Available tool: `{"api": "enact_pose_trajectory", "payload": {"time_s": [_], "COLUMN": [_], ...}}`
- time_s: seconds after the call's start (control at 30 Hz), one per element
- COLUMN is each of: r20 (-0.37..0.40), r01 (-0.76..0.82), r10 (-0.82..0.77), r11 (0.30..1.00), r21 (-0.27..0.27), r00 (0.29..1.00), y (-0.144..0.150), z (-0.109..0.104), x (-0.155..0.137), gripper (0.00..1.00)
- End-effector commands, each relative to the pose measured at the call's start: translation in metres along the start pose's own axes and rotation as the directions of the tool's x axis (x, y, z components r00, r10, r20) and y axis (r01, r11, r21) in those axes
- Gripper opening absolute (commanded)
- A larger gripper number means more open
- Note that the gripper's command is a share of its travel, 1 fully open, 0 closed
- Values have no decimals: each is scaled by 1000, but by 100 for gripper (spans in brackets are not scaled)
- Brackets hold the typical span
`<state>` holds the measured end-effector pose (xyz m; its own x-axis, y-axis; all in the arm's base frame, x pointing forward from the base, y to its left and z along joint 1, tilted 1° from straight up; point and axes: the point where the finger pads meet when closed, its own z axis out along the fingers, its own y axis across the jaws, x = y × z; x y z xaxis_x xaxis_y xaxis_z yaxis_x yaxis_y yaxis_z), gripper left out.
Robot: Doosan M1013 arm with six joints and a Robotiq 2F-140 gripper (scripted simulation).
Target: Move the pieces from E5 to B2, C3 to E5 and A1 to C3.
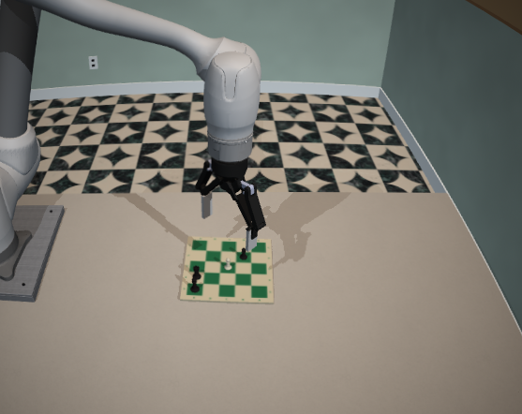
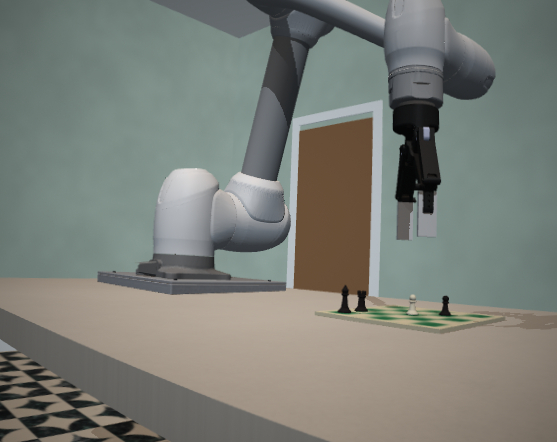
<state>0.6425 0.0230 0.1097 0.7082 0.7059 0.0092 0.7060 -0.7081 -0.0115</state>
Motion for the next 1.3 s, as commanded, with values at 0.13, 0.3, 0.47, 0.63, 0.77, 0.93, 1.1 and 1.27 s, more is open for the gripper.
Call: {"api": "enact_pose_trajectory", "payload": {"time_s": [0.13, 0.3, 0.47, 0.63, 0.77, 0.93, 1.1, 1.27], "r20": [0, 0, 0, 0, 0, 0, 0, 0], "r01": [0, 0, 0, 0, 0, 0, 0, 0], "r10": [0, 0, 0, 0, 0, 0, 0, 0], "r11": [1000, 1000, 1000, 1000, 1000, 1000, 1000, 1000], "r21": [0, 0, 0, 0, 0, 0, 0, 0], "r00": [1000, 1000, 1000, 1000, 1000, 1000, 1000, 1000], "y": [0, 0, 0, 0, 0, 0, 0, 0], "z": [-8, -24, -43, -53, -61, -64, -64, -64], "x": [0, 0, 0, 0, 0, 0, 0, 0], "gripper": [100, 100, 100, 100, 100, 100, 100, 100]}}
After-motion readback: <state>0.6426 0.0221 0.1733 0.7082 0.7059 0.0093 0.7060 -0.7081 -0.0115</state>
